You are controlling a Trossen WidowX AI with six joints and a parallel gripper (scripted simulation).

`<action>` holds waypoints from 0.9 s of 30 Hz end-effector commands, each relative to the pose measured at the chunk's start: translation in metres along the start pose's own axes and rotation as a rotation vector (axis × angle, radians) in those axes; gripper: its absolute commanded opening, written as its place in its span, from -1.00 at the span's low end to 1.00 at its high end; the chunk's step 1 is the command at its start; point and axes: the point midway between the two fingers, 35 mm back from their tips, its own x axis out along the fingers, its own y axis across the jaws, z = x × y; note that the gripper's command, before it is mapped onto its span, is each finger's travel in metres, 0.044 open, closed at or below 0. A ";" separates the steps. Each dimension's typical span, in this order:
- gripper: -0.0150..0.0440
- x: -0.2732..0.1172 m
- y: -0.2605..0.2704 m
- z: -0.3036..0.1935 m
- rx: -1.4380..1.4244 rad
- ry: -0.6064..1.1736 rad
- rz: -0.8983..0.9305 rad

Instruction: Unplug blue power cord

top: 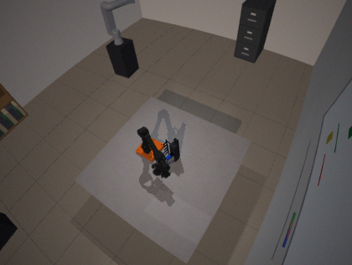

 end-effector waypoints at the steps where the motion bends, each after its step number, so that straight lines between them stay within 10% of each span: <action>1: 0.05 -0.060 -0.010 -0.043 -0.020 0.200 -0.063; 27: 0.05 -0.117 -0.036 -0.084 -0.035 0.352 -0.169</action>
